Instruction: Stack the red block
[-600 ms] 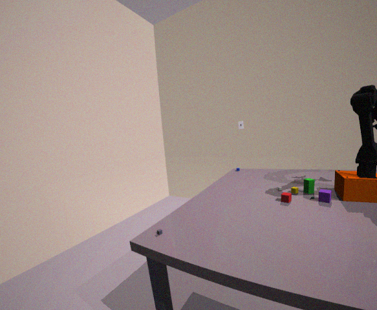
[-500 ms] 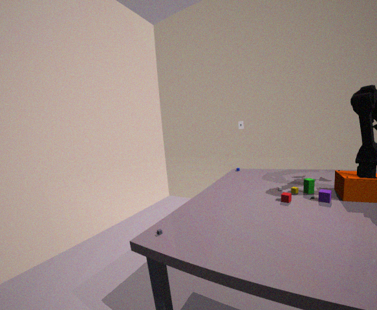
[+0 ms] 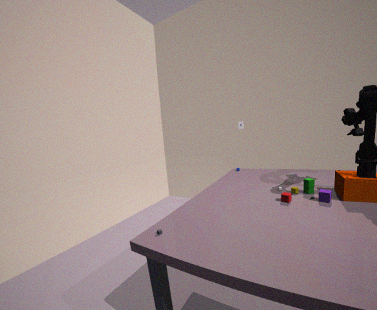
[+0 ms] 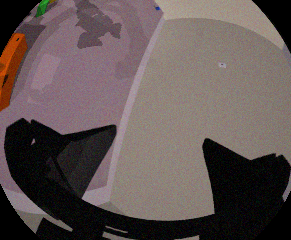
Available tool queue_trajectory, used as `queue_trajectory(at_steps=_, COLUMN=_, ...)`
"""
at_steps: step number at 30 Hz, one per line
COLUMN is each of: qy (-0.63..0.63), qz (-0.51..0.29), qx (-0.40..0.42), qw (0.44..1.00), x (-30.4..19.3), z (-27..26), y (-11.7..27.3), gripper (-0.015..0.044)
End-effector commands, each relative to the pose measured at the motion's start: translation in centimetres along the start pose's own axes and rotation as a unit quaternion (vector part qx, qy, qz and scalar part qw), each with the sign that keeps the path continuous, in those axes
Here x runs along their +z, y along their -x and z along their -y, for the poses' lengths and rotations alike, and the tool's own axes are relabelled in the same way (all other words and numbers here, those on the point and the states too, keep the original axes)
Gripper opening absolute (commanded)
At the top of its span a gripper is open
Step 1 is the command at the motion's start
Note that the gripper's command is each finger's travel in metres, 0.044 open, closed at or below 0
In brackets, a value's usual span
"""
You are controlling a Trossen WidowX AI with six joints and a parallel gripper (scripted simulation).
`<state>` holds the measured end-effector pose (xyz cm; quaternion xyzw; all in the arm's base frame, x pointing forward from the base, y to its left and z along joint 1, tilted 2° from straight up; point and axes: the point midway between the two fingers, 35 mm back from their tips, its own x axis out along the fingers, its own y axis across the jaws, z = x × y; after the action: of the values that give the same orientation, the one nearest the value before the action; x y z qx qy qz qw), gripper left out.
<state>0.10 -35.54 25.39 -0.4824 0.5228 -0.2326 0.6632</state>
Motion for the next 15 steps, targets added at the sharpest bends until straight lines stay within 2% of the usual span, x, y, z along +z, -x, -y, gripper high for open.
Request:
queue_trajectory(at_steps=1, qy=-0.046, qz=0.036, qx=0.023, qw=0.998, x=2.6, z=0.0, y=-1.8, gripper=0.0440)
queue_trajectory(at_steps=15, qy=-0.091, qz=0.133, qx=0.106, qw=0.981, x=11.9, z=-1.3, y=-5.4, gripper=0.0440)
